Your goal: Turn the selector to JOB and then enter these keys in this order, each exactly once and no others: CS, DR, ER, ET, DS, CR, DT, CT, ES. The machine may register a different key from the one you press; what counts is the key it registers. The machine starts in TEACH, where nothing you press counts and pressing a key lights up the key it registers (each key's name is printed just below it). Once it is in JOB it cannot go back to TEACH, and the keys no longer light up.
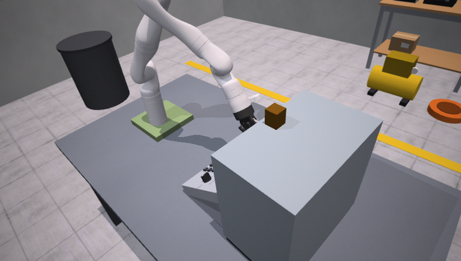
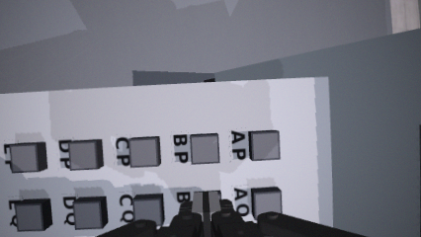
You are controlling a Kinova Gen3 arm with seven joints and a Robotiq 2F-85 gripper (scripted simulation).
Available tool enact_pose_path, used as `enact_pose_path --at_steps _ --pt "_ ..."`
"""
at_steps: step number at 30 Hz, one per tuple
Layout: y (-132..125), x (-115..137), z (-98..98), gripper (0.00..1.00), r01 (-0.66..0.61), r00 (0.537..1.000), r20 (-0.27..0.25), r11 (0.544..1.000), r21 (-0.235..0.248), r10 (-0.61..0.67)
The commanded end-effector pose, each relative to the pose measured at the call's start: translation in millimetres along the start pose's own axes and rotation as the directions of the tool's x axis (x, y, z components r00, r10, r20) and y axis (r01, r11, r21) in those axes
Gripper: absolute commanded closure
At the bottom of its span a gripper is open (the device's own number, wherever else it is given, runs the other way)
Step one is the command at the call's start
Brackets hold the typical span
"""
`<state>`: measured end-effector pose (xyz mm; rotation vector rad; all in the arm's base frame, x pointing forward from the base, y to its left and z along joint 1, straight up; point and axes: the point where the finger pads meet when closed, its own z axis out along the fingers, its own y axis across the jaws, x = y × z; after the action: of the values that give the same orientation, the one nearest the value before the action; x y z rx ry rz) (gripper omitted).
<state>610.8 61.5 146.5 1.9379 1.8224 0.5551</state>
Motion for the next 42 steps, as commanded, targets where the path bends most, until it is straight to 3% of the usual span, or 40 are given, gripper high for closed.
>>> enact_pose_path --at_steps 1,20,36,42 --pt "0.9 0.2 -0.9 0.90 0.000 1.000 -0.001 1.000 -0.002 0.000" --pt "0.9 0.2 -24.5 0.90 0.000 1.000 -0.001 1.000 -0.002 0.000" --pt "0.7 0.0 -32.5 0.90 0.000 1.000 -0.001 1.000 -0.002 0.000" --pt "-6.3 -14.1 -32.5 0.90 0.000 1.000 -0.001 1.000 -0.002 0.000"
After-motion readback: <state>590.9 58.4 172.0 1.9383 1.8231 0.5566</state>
